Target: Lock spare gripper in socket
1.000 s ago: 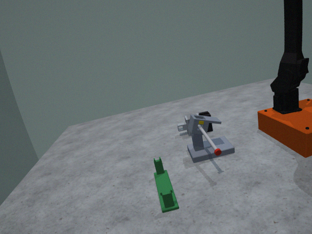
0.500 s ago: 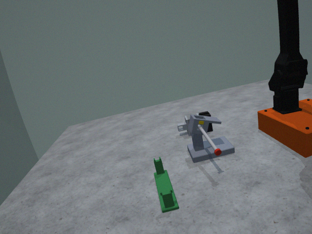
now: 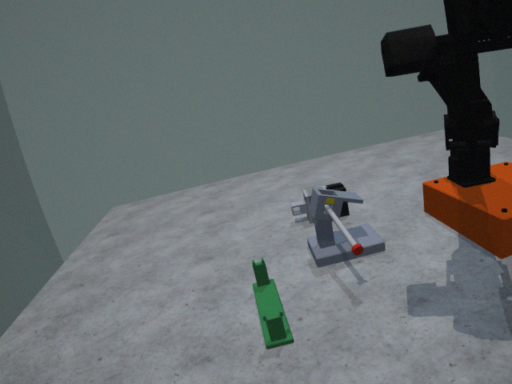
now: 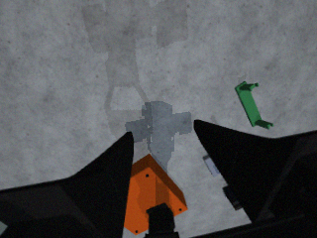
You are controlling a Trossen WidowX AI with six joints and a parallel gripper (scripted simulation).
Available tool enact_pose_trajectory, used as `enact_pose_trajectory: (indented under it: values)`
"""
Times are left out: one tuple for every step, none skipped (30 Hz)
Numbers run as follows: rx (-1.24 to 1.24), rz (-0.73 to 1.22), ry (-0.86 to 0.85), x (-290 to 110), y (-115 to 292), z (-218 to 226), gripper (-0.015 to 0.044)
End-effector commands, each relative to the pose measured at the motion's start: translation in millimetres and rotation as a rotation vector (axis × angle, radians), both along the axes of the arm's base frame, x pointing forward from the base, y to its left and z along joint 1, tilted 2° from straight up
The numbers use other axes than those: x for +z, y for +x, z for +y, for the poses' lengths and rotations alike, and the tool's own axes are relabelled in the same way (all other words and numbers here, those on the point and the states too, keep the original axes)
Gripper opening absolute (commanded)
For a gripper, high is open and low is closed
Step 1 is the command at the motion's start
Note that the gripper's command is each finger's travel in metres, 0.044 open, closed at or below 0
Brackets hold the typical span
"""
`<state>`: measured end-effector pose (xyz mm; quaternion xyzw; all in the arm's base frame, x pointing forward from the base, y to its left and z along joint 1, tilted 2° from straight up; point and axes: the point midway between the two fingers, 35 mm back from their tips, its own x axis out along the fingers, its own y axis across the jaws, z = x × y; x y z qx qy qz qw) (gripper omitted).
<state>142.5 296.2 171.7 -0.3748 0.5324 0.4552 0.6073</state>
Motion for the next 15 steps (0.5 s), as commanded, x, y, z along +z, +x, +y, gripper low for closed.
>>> enact_pose_trajectory:
  values:
    - [0.155, -0.032, -0.072, -11, 53, -47, 0.0300]
    - [0.182, -0.036, -0.081, -13, 61, -56, 0.0300]
    - [0.209, -0.038, -0.091, -14, 69, -65, 0.0300]
    - [0.236, -0.040, -0.100, -15, 77, -75, 0.0300]
    - [0.263, -0.040, -0.109, -17, 84, -84, 0.0300]
    - [0.290, -0.040, -0.118, -18, 90, -94, 0.0300]
    - [0.318, -0.039, -0.127, -19, 97, -104, 0.0300]
    - [0.345, -0.038, -0.135, -21, 103, -114, 0.0300]
    - [0.373, -0.036, -0.142, -22, 108, -125, 0.0300]
    - [0.400, -0.033, -0.149, -24, 113, -135, 0.0300]
    - [0.428, -0.029, -0.156, -25, 118, -146, 0.0300]
    - [0.454, -0.025, -0.161, -26, 121, -156, 0.0300]
    - [0.471, -0.022, -0.165, -27, 124, -163, 0.0300]
    - [0.478, -0.021, -0.166, -27, 125, -166, 0.0300]
    - [0.480, -0.021, -0.166, -27, 125, -166, 0.0300]
